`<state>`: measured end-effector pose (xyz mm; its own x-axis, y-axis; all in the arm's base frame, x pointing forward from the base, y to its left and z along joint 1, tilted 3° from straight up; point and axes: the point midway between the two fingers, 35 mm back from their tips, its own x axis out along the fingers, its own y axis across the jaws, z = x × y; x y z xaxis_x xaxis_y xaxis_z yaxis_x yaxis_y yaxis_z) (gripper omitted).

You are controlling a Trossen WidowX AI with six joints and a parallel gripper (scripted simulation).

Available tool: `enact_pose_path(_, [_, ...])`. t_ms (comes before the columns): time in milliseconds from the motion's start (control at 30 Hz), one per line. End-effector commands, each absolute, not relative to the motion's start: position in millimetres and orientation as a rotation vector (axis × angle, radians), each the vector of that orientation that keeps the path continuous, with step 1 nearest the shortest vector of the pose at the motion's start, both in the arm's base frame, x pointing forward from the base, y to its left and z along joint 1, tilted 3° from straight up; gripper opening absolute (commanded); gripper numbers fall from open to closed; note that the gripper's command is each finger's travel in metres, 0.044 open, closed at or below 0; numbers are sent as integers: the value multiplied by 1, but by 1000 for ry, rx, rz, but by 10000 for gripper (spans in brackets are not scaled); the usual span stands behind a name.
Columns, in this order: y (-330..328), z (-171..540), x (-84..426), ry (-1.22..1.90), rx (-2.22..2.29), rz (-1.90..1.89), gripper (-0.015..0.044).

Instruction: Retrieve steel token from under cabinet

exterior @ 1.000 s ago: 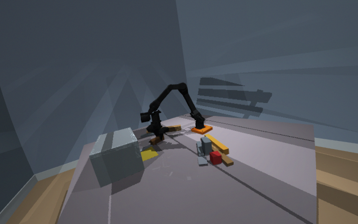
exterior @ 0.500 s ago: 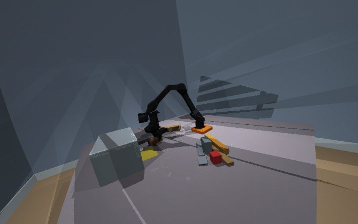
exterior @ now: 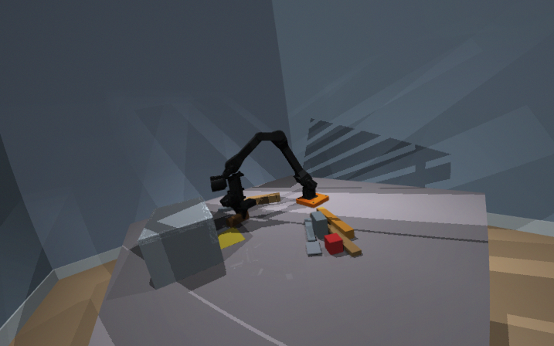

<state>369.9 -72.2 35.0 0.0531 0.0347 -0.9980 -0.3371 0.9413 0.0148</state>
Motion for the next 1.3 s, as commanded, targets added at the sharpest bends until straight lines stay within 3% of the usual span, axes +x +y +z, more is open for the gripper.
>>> enact_pose_path(0, [-70,36,376,1494,-248,284,0])
enact_pose_path(1267, [-49,35,386,1493,-247,285,0])
